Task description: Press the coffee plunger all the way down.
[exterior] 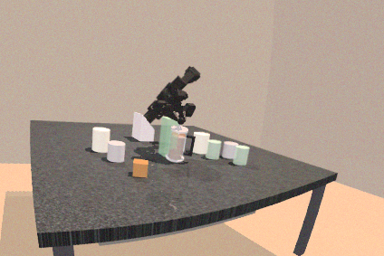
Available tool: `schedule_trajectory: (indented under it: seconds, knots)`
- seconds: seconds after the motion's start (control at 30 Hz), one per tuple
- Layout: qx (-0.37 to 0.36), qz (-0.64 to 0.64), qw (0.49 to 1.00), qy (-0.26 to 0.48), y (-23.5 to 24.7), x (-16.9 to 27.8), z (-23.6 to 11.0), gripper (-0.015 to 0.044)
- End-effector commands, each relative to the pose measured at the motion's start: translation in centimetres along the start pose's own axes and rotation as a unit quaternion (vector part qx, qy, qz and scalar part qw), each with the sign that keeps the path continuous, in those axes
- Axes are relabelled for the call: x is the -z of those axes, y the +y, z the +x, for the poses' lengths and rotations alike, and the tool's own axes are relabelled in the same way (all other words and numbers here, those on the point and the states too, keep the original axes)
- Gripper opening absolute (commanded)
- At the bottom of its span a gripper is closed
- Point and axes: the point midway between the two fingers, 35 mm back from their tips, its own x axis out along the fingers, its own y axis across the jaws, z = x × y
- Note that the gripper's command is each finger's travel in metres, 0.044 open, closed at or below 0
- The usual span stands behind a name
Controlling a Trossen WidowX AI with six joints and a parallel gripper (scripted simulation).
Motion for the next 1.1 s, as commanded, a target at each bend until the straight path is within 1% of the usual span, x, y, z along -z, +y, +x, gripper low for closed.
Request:
schedule_trajectory:
  seconds: [0.0, 1.07]
  knots:
    - [-0.002, 0.006, 1.000, 0.012, 0.02, 0.65, 0.31, 0.0122]
    - [-0.002, 0.002, 1.000, 0.005, -0.10, 0.04, 0.30, 0.0122]
